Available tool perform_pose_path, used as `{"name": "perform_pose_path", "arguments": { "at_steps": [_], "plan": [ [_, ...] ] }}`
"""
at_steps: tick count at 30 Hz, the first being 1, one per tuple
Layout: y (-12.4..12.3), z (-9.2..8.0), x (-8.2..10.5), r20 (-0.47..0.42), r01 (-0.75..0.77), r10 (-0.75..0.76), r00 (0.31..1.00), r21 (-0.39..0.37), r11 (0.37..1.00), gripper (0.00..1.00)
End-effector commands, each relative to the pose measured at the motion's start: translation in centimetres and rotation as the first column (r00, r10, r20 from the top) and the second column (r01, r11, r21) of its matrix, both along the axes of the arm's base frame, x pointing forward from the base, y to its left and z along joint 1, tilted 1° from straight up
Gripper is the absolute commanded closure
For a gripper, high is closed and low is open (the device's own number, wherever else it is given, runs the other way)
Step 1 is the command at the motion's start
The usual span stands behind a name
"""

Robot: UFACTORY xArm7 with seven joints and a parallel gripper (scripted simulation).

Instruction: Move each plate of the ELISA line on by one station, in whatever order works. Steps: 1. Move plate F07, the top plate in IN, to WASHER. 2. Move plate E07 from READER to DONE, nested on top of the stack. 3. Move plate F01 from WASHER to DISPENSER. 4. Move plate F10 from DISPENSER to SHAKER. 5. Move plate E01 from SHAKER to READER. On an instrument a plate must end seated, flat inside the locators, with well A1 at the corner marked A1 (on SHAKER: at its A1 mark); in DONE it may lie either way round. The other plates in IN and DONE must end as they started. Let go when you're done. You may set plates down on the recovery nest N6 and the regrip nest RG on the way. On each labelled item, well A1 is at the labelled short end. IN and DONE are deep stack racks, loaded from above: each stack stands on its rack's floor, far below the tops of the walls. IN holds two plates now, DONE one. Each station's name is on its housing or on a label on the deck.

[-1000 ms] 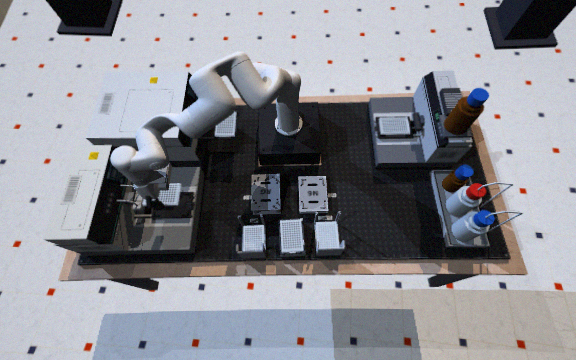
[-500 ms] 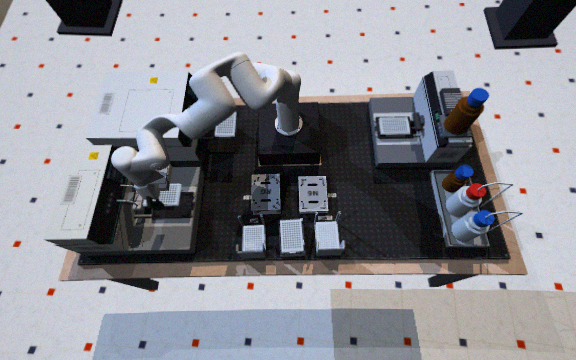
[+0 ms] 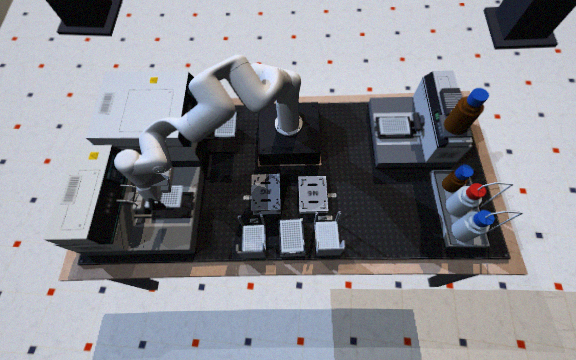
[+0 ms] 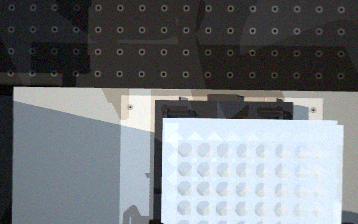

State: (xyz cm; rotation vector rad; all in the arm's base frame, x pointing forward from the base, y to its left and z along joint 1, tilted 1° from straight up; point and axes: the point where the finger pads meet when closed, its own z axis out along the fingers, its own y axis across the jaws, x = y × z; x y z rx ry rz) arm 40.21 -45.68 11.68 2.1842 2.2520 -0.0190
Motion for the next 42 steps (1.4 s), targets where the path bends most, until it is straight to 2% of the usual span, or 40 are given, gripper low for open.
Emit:
{"name": "perform_pose_path", "arguments": {
  "at_steps": [1,42],
  "plan": [
    [-0.1,-0.2,0.1,0.004,0.0,0.0,1.0,-0.004,1.0,1.0],
    [-0.2,-5.2,0.1,0.004,0.0,0.0,1.0,-0.004,1.0,1.0]
  ]
}}
